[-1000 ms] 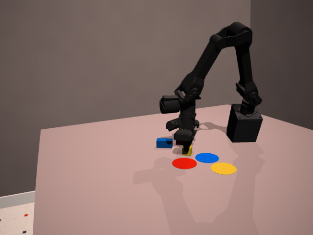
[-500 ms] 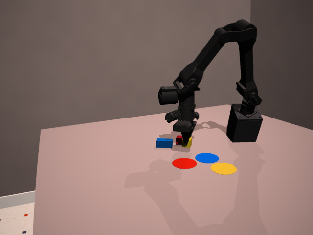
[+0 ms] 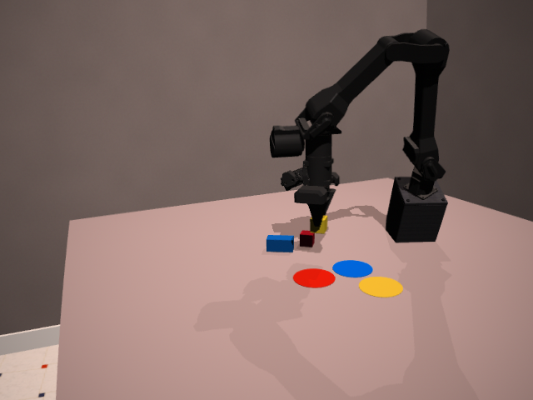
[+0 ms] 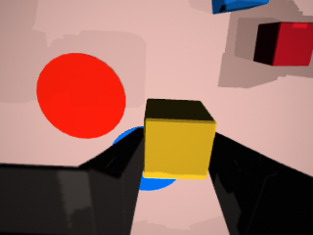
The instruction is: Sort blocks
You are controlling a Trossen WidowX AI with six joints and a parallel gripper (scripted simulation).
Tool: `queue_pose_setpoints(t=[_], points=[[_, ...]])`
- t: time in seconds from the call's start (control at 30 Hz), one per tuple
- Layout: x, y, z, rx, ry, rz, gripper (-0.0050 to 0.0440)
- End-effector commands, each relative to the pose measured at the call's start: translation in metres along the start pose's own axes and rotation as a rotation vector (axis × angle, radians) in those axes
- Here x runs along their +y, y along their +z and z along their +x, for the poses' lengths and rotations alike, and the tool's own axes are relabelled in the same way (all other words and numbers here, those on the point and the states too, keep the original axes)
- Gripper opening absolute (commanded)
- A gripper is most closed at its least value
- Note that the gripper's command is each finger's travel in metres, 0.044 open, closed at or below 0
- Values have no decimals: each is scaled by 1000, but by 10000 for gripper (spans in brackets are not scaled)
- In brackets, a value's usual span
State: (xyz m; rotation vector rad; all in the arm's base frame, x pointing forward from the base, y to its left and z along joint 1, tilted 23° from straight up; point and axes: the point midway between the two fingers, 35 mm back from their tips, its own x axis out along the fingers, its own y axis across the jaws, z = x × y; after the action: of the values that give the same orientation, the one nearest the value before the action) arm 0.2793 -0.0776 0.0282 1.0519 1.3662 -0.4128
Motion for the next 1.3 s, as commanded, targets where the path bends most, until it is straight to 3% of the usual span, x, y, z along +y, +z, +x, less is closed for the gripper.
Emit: queue_pose_setpoints(t=[0.0, 0.3, 1.27], points=[[6, 4, -23, -32, 22, -17, 105], [7, 2, -40, -39, 29, -23, 105], [50, -57, -13, -31, -4, -17, 105]])
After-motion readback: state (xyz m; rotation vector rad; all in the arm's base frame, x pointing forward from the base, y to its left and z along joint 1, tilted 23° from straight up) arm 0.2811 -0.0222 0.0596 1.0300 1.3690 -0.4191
